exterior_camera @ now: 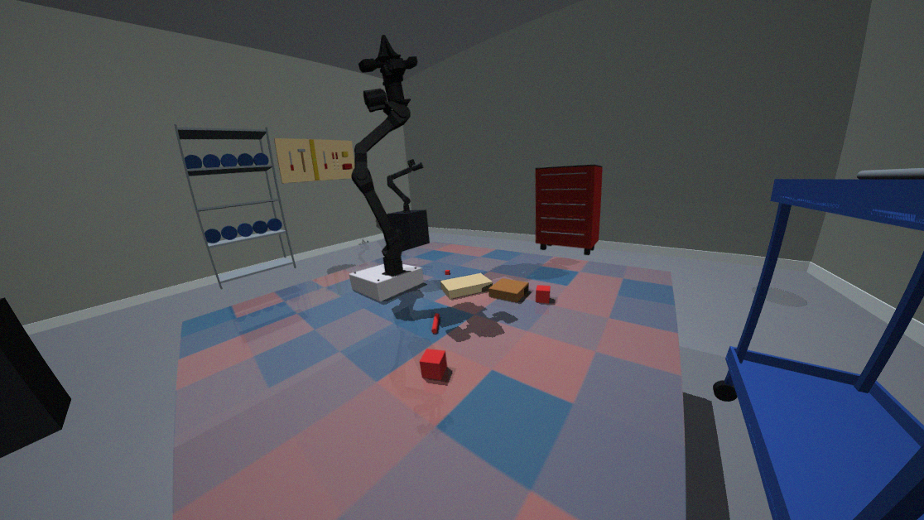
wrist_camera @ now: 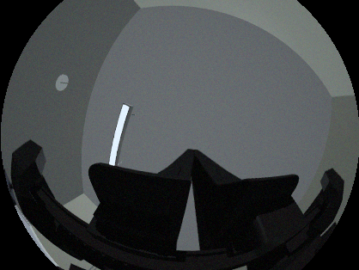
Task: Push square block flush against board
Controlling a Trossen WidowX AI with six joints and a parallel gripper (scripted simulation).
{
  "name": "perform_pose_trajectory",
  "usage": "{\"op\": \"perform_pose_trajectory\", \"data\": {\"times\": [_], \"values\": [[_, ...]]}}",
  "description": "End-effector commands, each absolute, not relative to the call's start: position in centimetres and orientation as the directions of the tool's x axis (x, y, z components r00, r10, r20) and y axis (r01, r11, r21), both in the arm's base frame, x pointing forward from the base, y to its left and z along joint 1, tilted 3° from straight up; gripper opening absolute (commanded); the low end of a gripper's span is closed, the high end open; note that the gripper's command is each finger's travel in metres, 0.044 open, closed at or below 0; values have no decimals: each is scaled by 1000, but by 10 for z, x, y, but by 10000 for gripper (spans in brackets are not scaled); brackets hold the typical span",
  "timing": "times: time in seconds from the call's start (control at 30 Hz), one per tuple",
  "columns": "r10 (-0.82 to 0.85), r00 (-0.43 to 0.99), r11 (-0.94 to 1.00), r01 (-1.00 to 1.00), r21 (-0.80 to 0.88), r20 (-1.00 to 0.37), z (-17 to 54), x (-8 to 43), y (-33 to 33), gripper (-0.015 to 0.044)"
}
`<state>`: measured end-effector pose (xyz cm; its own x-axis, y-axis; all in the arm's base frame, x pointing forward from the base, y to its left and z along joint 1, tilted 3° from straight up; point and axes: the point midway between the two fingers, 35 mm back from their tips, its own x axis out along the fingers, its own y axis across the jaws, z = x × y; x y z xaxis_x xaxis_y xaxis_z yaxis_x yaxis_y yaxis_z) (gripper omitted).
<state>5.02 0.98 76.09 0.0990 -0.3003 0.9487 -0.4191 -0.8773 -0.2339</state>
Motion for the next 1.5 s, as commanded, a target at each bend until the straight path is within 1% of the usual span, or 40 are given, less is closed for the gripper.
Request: {"op": "perform_pose_trajectory", "data": {"times": [0.0,0.37,0.7,1.1,1.47], "values": [[-231,132,-861,-488,-139,964,760,67,37,0],[-17,258,-743,-649,161,966,746,120,109,0],[183,391,-549,-721,424,902,717,172,173,0],[371,548,-219,-733,644,750,663,234,233,0],[490,681,119,-671,732,544,596,292,272,0]]}}
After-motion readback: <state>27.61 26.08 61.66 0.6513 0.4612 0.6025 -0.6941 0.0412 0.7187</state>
